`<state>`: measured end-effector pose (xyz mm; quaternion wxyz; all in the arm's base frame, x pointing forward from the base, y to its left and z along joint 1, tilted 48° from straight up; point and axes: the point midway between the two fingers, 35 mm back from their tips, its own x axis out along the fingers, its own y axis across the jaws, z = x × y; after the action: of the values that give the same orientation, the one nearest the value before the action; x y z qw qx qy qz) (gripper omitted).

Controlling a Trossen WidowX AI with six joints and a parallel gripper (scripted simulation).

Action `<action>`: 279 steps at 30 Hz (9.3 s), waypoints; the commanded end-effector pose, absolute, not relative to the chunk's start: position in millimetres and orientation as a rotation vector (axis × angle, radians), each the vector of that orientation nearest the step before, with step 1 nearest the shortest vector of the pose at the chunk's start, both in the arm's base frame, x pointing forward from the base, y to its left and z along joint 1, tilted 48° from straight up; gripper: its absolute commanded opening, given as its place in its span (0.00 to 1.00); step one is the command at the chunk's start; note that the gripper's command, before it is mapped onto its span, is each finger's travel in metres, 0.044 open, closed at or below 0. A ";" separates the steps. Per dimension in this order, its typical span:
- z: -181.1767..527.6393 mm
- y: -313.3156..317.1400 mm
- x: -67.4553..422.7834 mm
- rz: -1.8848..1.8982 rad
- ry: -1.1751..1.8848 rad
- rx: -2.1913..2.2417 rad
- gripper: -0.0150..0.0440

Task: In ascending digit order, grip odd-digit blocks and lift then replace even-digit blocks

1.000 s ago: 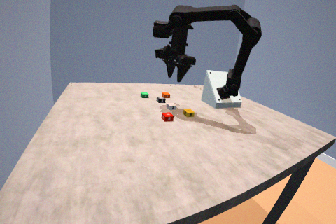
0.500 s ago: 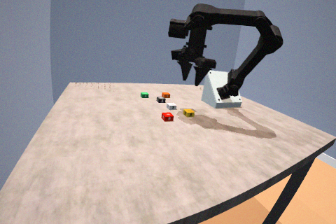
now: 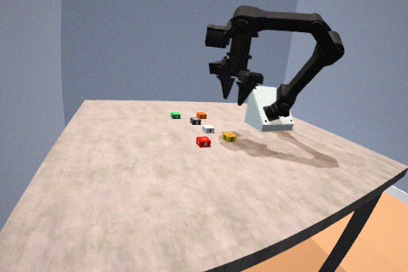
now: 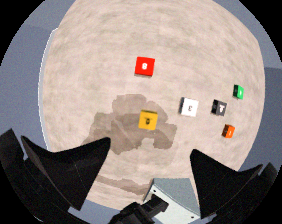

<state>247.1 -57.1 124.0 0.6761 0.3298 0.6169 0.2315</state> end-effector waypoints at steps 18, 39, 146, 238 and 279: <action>146.9 -53.1 336.3 0.522 1.380 0.746 0.93; 88.4 -121.8 352.1 0.505 1.382 0.735 0.93; -128.5 -133.3 238.3 0.515 1.382 0.739 0.46; 7.0 -34.5 293.6 0.521 1.380 0.745 0.93; -2.7 -23.4 295.1 0.523 1.380 0.746 0.55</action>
<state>295.1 -24.6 -1.9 0.6794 0.3285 0.6137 0.2320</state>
